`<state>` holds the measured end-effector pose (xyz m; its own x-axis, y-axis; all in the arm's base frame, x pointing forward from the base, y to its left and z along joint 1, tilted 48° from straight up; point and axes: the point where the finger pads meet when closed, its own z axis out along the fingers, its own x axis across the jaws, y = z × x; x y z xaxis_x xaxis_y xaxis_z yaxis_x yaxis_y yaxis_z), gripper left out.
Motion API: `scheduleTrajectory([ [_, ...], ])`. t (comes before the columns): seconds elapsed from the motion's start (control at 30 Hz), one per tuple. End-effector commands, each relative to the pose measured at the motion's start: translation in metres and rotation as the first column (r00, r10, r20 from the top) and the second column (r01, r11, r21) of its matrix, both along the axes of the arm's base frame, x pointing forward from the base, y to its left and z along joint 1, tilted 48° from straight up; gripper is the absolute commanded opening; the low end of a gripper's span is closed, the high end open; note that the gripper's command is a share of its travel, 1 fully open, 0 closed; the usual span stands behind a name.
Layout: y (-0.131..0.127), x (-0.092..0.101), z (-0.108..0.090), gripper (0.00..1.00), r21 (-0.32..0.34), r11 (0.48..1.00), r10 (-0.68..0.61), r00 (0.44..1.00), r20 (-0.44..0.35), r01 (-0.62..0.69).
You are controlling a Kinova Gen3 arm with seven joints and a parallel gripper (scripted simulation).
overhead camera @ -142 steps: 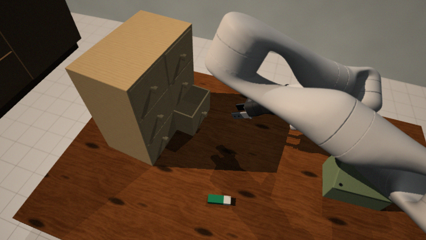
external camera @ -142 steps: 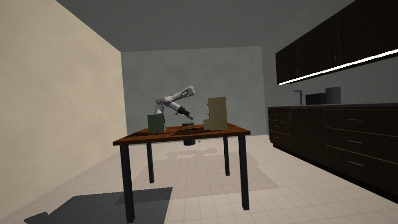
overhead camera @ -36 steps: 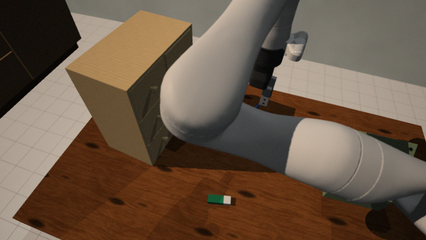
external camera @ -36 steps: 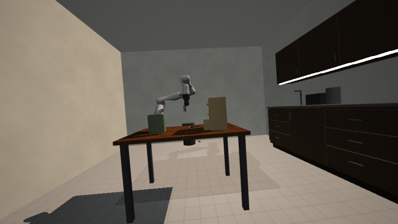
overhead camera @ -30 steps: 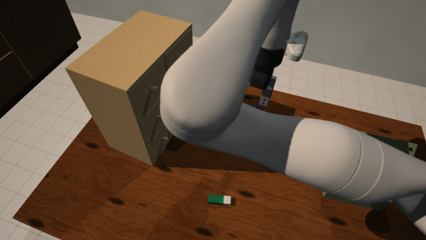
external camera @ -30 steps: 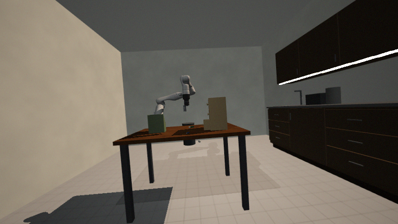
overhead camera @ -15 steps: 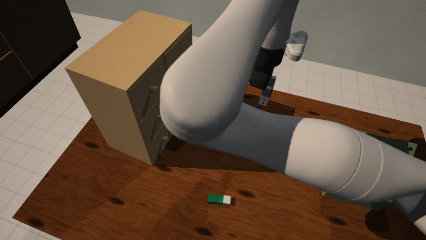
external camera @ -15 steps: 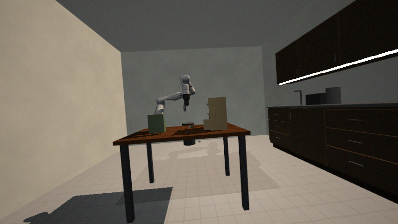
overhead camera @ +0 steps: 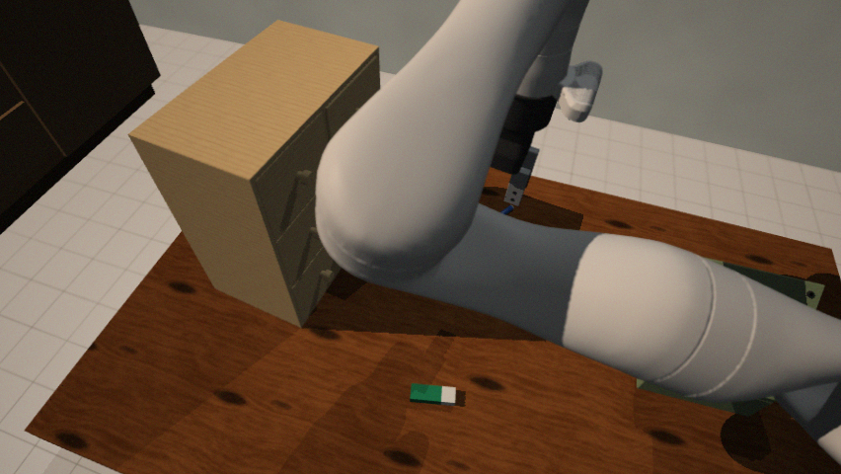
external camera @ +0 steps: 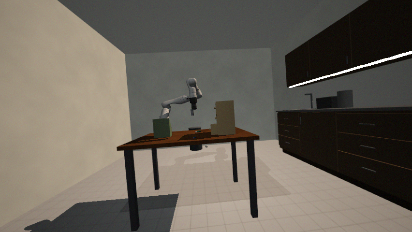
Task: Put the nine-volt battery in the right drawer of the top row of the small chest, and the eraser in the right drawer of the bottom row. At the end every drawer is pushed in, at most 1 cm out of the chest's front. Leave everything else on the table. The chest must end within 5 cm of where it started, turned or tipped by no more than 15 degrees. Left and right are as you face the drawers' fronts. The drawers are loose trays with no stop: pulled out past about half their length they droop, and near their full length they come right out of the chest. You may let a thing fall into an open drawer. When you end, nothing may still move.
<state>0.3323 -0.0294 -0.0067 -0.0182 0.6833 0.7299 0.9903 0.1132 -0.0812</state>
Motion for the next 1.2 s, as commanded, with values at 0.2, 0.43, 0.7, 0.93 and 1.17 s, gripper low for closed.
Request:
scheduleTrajectory([
  [0.2, -0.001, 0.022, -0.012, 0.67, -0.028, 0.999, -0.042, 0.997, 0.059, 0.044],
  [0.43, -0.002, 0.044, -0.022, 0.67, -0.051, 0.995, -0.085, 0.990, 0.114, 0.091],
  [0.7, -0.009, 0.092, -0.038, 0.67, -0.094, 0.973, -0.185, 0.957, 0.223, 0.210],
  [0.93, -0.023, 0.145, -0.049, 0.67, -0.124, 0.923, -0.307, 0.893, 0.329, 0.364],
  [1.17, -0.039, 0.185, -0.052, 0.67, -0.135, 0.857, -0.412, 0.819, 0.400, 0.497],
])
